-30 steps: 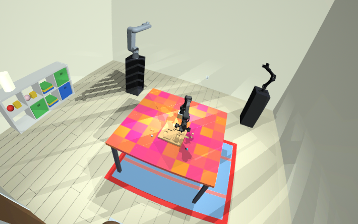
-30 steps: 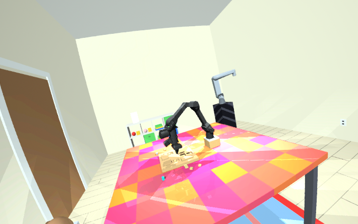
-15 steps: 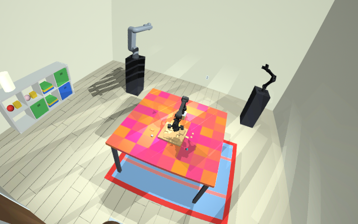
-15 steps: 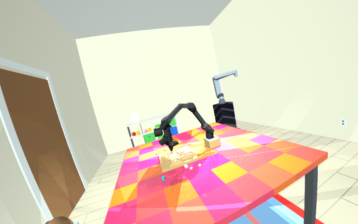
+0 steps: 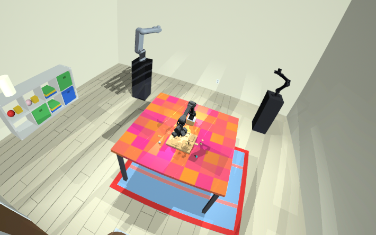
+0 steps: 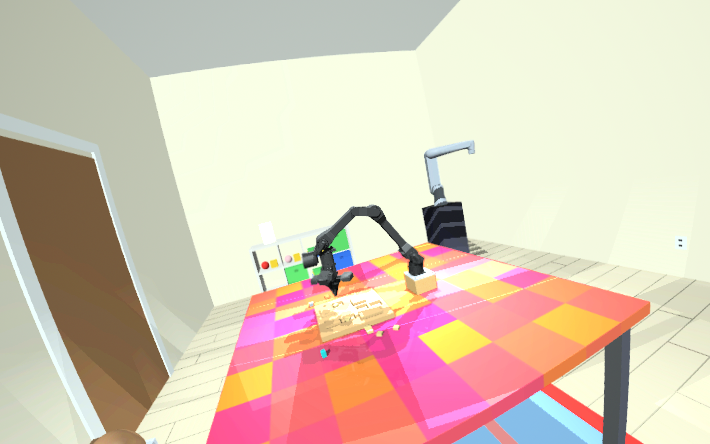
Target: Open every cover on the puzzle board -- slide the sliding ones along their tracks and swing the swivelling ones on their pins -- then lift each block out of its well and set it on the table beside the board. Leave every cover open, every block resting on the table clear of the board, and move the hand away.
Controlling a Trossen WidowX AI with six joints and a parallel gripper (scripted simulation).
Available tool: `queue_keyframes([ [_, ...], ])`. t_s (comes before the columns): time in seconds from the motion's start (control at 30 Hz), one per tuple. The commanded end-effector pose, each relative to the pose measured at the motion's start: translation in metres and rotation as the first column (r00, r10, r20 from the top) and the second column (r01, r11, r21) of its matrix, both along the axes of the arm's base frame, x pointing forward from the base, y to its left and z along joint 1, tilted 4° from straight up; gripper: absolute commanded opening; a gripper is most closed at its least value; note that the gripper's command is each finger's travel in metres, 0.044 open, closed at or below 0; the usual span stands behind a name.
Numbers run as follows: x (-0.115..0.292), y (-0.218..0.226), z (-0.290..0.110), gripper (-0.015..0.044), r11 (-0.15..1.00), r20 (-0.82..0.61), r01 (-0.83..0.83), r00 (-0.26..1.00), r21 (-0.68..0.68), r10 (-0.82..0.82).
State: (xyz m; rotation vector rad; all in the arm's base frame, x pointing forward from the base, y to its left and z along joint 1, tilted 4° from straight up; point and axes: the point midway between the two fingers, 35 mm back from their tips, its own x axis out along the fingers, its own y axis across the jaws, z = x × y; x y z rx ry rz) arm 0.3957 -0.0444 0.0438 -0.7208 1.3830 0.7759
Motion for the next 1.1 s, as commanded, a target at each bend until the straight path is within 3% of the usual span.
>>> queue_keyframes([
  [0.0, 0.001, -0.026, -0.001, 0.0000, 0.849, 0.017, -0.528, 0.849, -0.027, 0.529],
  [0.2, 0.000, -0.050, -0.003, 0.0000, 0.465, 0.022, -0.884, 0.464, -0.052, 0.885],
  [0.37, 0.000, -0.059, -0.003, 0.0000, 0.265, 0.021, -0.962, 0.264, -0.062, 0.964],
  [0.9, 0.000, -0.059, -0.003, 0.0000, 0.262, 0.021, -0.963, 0.261, -0.062, 0.965],
  [0.97, 0.001, -0.059, -0.005, 0.0000, 0.307, 0.021, -0.950, 0.307, -0.060, 0.952],
  [1.07, 0.001, -0.058, -0.011, 0.0000, 0.473, 0.022, -0.880, 0.472, -0.051, 0.881],
])
